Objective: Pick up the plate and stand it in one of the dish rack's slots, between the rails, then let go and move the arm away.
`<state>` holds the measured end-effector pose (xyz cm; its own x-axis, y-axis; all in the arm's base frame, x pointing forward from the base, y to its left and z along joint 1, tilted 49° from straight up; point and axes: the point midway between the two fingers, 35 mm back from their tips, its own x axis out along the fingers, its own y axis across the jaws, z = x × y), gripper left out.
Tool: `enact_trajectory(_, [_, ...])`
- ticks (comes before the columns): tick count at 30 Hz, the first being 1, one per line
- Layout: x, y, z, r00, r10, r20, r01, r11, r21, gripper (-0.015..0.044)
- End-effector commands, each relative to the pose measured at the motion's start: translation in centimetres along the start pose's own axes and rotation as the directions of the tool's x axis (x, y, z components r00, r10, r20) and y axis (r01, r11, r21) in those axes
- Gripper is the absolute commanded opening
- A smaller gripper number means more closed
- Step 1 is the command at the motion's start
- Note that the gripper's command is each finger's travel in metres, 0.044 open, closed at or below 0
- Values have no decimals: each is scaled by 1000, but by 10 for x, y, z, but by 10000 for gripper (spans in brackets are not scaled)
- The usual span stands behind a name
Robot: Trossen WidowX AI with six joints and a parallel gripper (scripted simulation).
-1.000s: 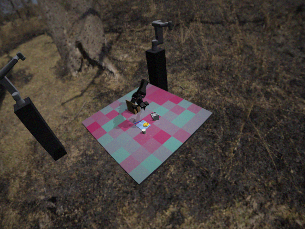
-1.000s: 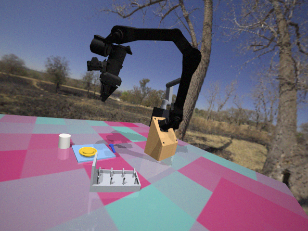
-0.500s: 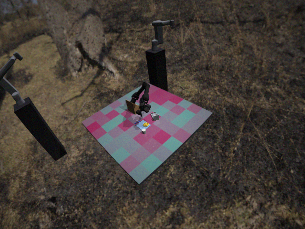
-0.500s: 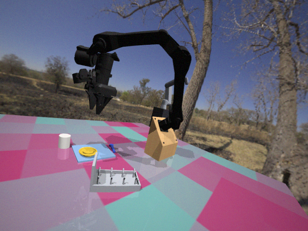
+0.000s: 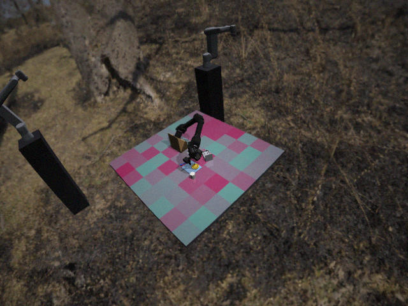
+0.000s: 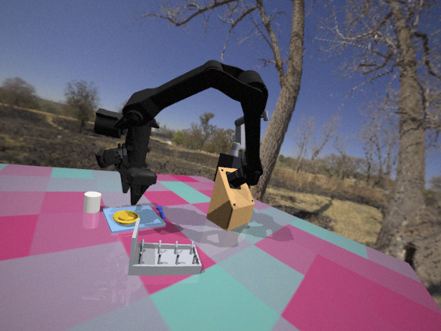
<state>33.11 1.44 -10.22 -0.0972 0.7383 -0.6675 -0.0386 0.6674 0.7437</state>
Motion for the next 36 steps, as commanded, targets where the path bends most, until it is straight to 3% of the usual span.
enact_trajectory(1, [5, 0, 0, 1000, 4, 11, -4, 1000, 5, 400])
enact_trajectory(36, [61, 5, 1, 1000, 7, 11, -7, 1000, 6, 400])
